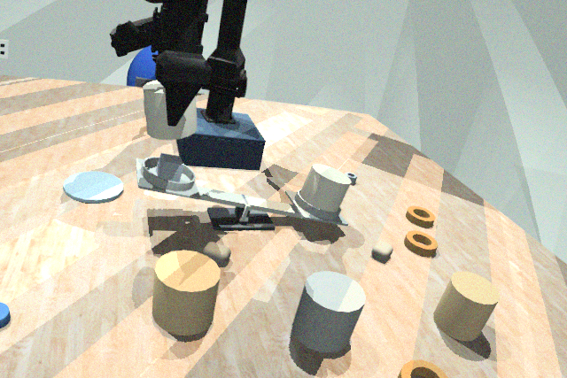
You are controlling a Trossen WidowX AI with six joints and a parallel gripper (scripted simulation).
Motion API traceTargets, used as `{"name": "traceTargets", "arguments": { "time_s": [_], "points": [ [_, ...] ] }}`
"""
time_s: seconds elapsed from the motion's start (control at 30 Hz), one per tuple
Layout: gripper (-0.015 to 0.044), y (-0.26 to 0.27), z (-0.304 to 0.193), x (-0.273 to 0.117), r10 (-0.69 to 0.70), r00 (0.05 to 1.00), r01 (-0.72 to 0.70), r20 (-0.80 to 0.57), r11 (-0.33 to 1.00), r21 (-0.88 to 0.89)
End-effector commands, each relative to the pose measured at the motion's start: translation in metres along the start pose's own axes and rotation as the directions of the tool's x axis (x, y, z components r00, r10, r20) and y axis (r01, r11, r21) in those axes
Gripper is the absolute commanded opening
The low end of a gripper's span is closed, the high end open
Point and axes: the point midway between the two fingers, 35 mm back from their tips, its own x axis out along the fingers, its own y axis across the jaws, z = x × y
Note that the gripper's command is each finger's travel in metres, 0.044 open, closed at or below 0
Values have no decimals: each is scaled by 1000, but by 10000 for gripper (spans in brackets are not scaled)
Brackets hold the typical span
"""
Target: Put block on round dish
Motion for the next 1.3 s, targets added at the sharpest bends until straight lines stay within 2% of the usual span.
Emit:
{"name": "traceTargets", "arguments": {
  "time_s": [0.0,1.27],
  "points": [
    [0,0,1,-8,8,1000,-8,8,1000,-4],
    [0,-1,-1,-5,0,1000,0,0,1000,0]
  ]
}}
